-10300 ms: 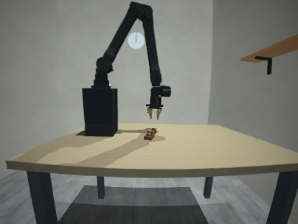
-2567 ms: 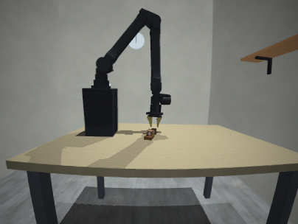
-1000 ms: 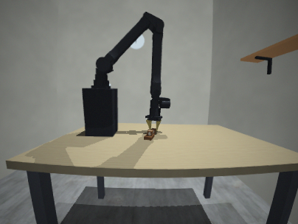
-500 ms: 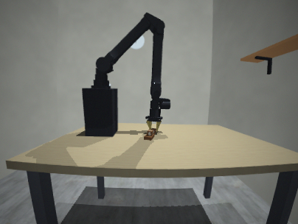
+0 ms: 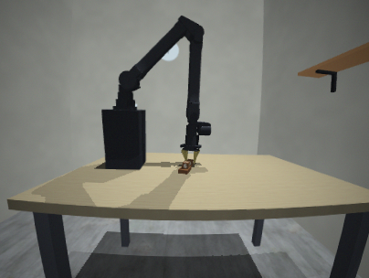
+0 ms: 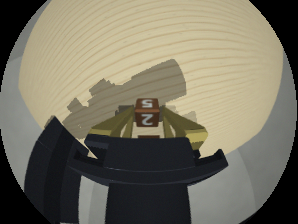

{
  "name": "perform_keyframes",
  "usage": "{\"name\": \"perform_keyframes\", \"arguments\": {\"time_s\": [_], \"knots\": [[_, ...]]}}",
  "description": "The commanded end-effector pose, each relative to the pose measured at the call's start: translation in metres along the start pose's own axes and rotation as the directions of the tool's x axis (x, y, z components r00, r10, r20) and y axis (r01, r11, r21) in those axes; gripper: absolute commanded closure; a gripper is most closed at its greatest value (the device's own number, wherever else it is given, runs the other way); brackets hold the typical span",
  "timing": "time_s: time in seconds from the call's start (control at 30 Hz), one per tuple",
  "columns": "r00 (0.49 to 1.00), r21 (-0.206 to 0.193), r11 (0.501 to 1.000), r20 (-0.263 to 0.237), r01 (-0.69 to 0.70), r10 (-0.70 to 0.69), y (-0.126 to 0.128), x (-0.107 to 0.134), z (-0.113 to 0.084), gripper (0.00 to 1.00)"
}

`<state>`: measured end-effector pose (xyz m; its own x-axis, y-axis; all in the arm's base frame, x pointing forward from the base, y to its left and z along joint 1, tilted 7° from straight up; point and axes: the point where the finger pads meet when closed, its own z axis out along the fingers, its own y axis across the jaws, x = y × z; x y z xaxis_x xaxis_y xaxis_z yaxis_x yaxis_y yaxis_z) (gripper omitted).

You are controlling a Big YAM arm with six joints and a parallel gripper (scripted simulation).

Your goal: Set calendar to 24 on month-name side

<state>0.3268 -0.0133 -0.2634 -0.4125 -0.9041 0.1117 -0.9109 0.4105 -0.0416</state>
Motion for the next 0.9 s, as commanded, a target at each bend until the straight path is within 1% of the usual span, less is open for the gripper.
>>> {"name": "perform_keyframes", "arguments": {"time_s": [0.0,0.37,0.4,0.87], "knots": [[1.000,0.025,1.000,0.016,0.010,-0.010,-0.0112,-0.0037,-0.0059,0.56],[1.000,0.025,1.000,0.016,0.010,-0.010,-0.0112,-0.0037,-0.0059,0.56],[1.000,0.025,1.000,0.016,0.010,-0.010,-0.0112,-0.0037,-0.0059,0.75],[1.000,0.025,1.000,0.016,0.010,-0.010,-0.0112,-0.0038,-0.0059,0.75]]}}
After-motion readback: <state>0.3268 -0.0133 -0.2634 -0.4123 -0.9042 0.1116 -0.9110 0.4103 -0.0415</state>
